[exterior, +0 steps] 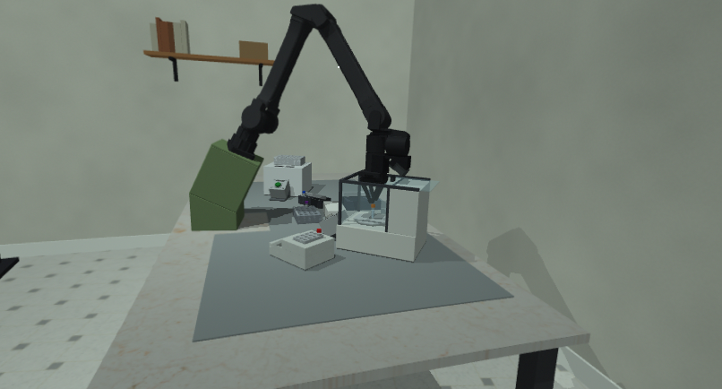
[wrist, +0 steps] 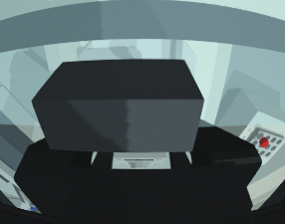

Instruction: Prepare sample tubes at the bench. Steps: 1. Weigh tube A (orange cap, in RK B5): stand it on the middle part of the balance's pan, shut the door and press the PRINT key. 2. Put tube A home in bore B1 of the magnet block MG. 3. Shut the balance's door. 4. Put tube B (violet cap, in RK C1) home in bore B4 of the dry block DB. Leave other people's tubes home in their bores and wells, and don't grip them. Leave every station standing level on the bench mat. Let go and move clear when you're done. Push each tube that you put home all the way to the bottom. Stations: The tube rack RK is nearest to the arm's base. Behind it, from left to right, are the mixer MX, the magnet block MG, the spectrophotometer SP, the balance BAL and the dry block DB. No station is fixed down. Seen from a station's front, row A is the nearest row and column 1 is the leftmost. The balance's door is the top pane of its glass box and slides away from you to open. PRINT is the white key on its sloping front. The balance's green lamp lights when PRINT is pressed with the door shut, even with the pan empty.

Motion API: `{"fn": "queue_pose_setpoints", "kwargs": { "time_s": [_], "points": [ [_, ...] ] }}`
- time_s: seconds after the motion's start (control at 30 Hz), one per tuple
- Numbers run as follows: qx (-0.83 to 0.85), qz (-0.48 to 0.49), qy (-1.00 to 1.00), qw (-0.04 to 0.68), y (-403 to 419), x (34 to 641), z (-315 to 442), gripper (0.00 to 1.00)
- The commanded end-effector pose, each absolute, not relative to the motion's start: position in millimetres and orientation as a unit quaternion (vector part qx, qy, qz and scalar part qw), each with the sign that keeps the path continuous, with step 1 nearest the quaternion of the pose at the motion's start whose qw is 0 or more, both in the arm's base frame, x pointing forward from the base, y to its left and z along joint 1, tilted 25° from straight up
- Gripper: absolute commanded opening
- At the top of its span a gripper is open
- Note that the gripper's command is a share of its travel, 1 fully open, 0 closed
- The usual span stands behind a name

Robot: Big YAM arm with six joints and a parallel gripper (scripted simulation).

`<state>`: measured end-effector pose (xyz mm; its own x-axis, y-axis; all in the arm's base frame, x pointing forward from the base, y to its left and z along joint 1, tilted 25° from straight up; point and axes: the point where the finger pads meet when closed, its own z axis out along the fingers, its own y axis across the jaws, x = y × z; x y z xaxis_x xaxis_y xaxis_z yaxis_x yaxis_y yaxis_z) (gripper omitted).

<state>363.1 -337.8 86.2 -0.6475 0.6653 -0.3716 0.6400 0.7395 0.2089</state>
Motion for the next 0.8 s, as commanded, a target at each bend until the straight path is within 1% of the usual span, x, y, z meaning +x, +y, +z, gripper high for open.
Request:
{"fn": "queue_pose_setpoints", "kwargs": {
  "time_s": [0.0, 0.17, 0.47, 0.5, 0.77],
  "points": [
    [0.357, 0.022, 0.905, 0.229, -344.4, 369.0, 97.4, 0.36],
    [0.357, 0.027, 0.907, 0.22, -338.2, 372.3, 82.8, 0.36],
    [0.358, 0.027, 0.907, 0.219, -337.6, 371.9, 78.3, 0.36],
    [0.355, 0.024, 0.907, 0.226, -337.1, 372.2, 86.9, 0.36],
    [0.358, 0.028, 0.908, 0.218, -337.9, 373.8, 73.4, 0.36]
  ]
}}
